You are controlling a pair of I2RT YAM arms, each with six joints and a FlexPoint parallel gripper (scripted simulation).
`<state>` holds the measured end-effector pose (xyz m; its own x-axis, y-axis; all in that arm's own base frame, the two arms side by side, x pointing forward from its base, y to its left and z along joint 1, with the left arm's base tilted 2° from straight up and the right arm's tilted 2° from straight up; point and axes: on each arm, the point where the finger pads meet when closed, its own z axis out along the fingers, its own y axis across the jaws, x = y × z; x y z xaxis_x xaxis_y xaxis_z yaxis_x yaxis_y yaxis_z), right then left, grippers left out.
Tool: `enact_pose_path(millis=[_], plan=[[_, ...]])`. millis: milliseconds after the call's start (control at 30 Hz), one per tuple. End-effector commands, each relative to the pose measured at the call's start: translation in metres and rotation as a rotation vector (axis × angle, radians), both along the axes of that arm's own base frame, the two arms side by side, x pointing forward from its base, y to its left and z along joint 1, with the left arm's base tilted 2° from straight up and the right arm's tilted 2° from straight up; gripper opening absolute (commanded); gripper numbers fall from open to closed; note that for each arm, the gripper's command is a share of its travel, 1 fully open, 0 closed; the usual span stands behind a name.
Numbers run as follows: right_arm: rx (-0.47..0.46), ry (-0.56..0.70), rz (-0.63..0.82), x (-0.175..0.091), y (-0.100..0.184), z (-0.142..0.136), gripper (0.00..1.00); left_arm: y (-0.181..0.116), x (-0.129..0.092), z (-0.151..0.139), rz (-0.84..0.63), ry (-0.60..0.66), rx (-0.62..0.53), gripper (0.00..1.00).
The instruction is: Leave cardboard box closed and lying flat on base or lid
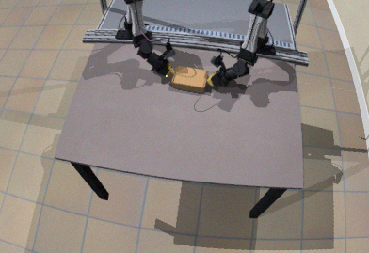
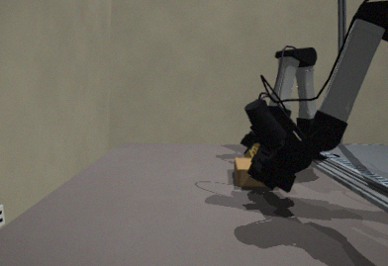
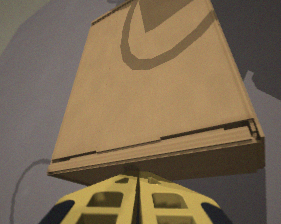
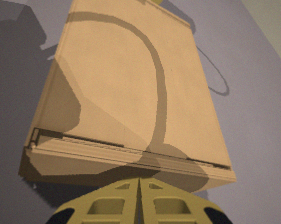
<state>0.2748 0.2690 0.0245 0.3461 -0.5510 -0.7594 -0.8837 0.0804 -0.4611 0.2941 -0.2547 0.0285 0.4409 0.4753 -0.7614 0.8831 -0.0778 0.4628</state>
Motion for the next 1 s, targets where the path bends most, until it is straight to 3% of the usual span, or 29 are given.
enact_pose_path(millis=[0,967], plan=[[0.018,-0.003,0.034,-0.0063,0.0081,-0.0011,0.00,-0.0104,-0.0099,-0.0002,-0.045,0.008,-0.031,0.00],[0.006,0.008,0.026,-0.0063,-0.0006,-0.0098,0.00,-0.0037,-0.0096,-0.0062,-0.044,0.008,-0.024,0.00]])
